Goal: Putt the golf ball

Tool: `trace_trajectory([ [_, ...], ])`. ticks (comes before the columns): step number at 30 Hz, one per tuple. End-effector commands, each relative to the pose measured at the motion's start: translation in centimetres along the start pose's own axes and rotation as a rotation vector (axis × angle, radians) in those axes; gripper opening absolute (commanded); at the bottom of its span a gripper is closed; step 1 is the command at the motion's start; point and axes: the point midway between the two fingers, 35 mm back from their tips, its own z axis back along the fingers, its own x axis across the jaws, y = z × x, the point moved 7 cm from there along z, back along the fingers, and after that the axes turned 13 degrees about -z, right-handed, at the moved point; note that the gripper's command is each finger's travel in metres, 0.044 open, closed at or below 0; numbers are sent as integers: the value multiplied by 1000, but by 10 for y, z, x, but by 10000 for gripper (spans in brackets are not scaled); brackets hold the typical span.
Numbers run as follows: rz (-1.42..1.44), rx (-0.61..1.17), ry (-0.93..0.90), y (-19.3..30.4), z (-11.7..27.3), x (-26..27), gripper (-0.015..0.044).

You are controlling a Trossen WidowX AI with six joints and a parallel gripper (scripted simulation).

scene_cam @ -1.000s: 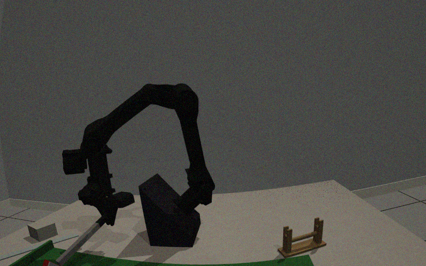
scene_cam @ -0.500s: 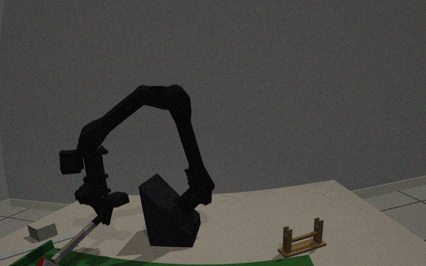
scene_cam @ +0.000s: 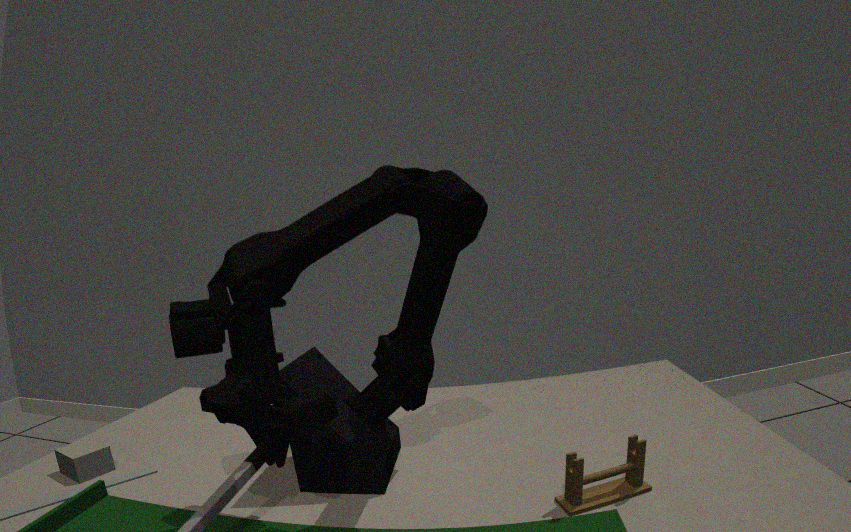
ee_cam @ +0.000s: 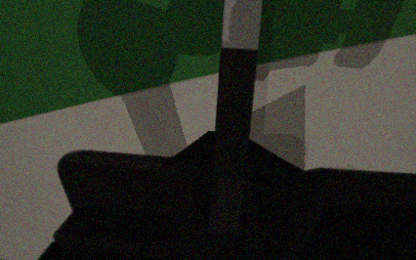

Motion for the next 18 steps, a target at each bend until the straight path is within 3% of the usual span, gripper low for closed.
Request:
trace_trajectory([
  [1,-9,-6,-9,5,1,7,0],
  [13,-9,-6,-7,5,57,7,0],
  [18,-9,-6,-8,5,60,7,0],
])
